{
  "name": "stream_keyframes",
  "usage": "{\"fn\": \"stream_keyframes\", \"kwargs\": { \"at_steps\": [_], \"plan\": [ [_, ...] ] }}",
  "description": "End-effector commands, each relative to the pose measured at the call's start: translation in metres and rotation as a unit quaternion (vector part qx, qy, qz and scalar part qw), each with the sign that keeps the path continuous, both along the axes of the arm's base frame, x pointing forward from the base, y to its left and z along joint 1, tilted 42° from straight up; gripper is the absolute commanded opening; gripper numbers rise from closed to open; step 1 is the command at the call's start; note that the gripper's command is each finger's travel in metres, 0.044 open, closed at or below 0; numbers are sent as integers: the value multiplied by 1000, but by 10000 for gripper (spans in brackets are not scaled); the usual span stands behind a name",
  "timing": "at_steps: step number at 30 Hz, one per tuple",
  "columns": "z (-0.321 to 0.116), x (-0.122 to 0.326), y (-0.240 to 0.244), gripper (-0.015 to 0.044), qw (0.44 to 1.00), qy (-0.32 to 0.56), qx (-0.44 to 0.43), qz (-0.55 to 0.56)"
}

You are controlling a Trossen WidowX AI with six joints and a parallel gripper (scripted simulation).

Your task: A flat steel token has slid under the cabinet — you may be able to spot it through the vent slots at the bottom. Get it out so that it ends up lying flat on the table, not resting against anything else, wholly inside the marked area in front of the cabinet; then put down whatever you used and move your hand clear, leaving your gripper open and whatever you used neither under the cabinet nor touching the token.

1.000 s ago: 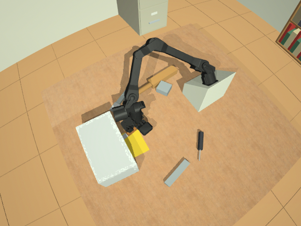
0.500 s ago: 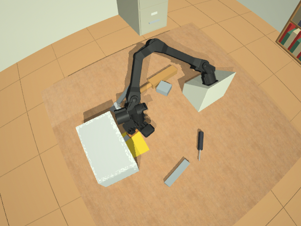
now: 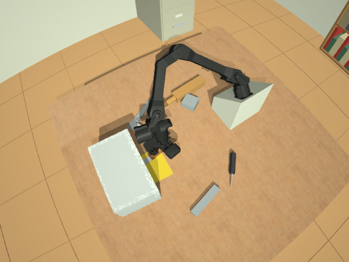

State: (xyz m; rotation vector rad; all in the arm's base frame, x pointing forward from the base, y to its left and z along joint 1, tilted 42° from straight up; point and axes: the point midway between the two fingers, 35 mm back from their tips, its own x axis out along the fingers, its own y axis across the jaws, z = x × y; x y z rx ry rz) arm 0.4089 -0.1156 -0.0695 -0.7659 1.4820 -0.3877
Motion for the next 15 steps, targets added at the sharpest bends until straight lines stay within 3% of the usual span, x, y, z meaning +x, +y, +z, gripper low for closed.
{"fn": "stream_keyframes", "kwargs": {
  "at_steps": [1, 15],
  "plan": [
    [-1, -6, -1, 0, 1000, 4, 2, 1],
    [0, -18, -5, 0, 1000, 4, 2, 1]
  ]
}}
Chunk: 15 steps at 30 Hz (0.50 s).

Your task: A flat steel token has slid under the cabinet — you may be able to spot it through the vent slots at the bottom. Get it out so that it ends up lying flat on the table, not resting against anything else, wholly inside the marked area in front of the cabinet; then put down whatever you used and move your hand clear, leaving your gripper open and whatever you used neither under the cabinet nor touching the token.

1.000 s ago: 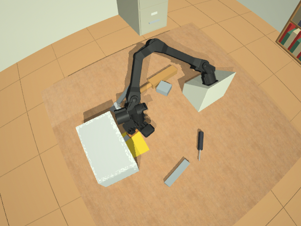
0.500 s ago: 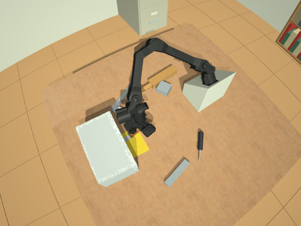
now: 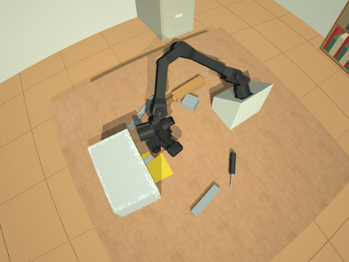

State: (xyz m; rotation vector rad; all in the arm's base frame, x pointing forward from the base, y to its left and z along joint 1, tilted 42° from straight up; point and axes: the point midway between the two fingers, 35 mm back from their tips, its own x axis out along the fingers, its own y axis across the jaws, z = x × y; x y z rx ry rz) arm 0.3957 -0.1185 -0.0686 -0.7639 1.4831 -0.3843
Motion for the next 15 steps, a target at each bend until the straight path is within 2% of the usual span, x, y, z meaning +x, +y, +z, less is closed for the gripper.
{"fn": "stream_keyframes", "kwargs": {
  "at_steps": [1, 15],
  "plan": [
    [-1, -6, -2, 0, 1000, 4, 0, 1],
    [1, -19, -5, 0, 1000, 4, 0, 1]
  ]
}}
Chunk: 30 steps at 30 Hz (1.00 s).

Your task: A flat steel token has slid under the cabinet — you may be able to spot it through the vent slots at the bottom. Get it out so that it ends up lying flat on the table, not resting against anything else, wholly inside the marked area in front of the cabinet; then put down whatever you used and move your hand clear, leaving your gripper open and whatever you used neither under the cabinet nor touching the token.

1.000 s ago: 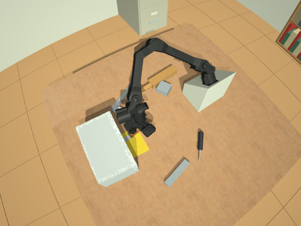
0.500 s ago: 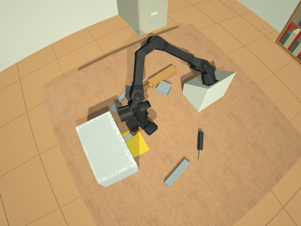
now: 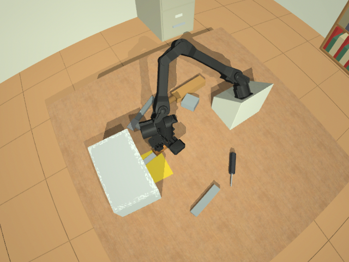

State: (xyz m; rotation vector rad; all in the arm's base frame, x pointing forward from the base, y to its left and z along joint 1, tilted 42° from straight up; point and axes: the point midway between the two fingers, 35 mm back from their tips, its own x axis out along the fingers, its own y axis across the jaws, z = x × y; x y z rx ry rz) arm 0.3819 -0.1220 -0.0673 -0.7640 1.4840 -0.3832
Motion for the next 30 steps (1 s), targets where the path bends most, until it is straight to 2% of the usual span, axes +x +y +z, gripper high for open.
{"fn": "stream_keyframes", "kwargs": {
  "at_steps": [1, 30],
  "plan": [
    [-1, -6, -2, 0, 1000, 4, 0, 1],
    [2, -34, -9, 0, 1000, 4, 0, 1]
  ]
}}
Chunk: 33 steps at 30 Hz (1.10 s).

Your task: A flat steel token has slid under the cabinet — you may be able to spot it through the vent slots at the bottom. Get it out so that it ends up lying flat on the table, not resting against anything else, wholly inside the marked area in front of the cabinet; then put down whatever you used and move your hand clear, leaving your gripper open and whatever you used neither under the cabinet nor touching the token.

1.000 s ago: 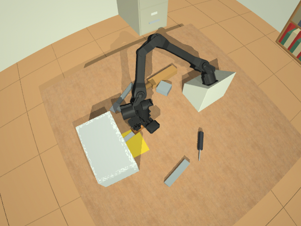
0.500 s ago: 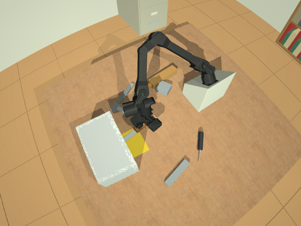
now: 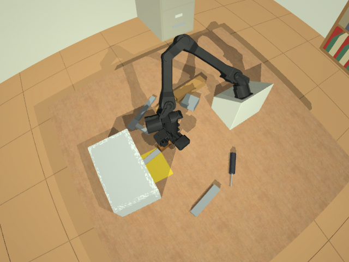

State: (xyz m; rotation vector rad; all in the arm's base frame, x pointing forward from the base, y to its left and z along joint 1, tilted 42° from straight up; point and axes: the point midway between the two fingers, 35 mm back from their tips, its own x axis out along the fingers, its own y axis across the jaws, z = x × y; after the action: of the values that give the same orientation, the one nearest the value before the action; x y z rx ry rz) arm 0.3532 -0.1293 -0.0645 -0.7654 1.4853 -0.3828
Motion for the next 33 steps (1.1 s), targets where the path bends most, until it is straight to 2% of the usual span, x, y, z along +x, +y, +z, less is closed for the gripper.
{"fn": "stream_keyframes", "kwargs": {
  "at_steps": [1, 33],
  "plan": [
    [0, -7, -2, 0, 1000, 4, 0, 1],
    [3, -39, -11, 0, 1000, 5, 0, 1]
  ]
}}
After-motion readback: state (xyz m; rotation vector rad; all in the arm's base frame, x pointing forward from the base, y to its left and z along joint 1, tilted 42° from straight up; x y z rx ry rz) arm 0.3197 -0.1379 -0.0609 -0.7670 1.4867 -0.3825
